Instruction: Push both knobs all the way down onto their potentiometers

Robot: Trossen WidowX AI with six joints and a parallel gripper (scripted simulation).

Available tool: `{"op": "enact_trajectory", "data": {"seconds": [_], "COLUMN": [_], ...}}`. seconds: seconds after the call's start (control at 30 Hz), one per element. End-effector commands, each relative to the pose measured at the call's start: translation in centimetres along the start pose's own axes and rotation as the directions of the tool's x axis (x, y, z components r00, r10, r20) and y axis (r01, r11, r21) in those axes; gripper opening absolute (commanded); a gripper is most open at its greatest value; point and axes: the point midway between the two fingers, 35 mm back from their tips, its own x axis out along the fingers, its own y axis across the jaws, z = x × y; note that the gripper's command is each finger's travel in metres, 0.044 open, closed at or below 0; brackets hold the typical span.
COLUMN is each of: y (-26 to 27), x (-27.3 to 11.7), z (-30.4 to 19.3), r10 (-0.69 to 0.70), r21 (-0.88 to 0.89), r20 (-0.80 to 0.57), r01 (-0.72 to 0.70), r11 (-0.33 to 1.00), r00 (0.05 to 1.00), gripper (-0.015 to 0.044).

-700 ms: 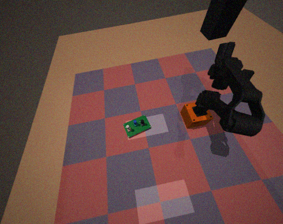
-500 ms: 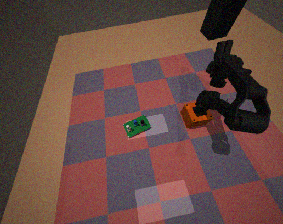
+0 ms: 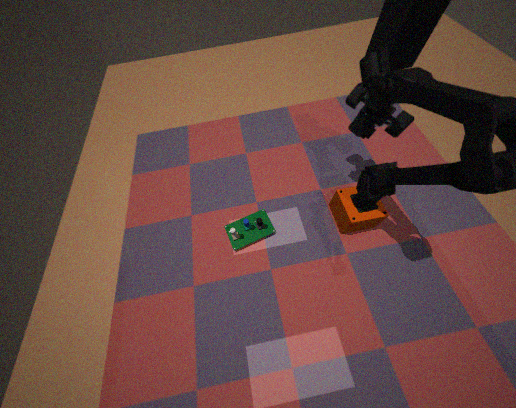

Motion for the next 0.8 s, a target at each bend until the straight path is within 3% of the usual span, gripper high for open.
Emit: {"op": "enact_trajectory", "data": {"seconds": [0.0, 0.33, 0.77], "y": [-3.7, -12.1, -15.9], "x": [-0.9, -5.7, -15.5], "z": [1.8, 8.8, 23.5], "r10": [-0.076, -0.203, -0.151], "r21": [0.076, 0.271, 0.329], "r20": [0.089, 0.327, 0.609], "r01": [0.069, 0.115, -0.075], "r11": [0.995, 0.956, 0.941], "r00": [0.993, 0.923, 0.779], "gripper": [0.0000, 0.0000, 0.0000]}}
